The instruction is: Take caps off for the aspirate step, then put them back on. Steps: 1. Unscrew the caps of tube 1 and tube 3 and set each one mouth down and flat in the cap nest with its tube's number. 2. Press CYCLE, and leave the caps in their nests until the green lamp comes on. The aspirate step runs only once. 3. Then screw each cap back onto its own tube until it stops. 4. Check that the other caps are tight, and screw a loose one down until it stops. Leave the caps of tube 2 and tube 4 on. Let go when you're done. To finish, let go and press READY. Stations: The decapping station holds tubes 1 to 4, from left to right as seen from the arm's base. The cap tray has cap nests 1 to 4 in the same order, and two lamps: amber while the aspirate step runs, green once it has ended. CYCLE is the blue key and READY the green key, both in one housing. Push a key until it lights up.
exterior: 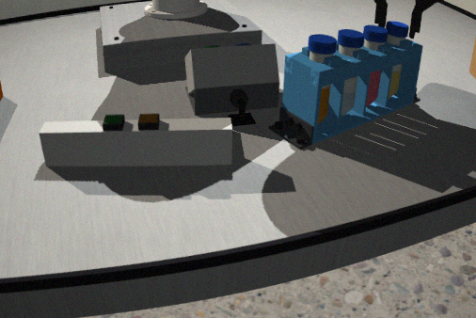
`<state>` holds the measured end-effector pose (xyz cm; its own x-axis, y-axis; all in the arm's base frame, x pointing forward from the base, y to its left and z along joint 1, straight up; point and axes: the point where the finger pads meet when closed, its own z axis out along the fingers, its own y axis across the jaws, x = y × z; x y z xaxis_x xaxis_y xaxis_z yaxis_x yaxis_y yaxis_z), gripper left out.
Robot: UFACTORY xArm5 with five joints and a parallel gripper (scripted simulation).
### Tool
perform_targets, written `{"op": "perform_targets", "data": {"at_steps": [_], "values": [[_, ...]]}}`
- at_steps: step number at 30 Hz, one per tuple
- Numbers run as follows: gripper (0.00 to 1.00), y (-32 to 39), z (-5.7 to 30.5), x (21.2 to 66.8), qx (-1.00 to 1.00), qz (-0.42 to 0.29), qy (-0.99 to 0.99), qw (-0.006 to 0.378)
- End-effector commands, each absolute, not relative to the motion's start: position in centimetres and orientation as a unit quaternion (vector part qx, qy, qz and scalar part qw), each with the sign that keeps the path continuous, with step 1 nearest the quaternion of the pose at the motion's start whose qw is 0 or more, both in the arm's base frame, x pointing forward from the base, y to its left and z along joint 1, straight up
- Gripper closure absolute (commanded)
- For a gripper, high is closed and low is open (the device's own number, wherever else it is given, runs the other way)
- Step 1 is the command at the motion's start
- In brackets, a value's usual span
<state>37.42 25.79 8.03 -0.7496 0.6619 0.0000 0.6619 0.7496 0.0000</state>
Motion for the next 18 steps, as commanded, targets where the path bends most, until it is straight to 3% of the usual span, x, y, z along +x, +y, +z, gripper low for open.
{"op": "perform_targets", "data": {"at_steps": [1, 18], "values": [[0.54, 25.88, 8.2, 37.55, 0.481, 0.002, 0.877, 0.001], [0.54, 25.88, 8.2, 37.55, 0.743, 0.002, 0.669, 0.0]]}}
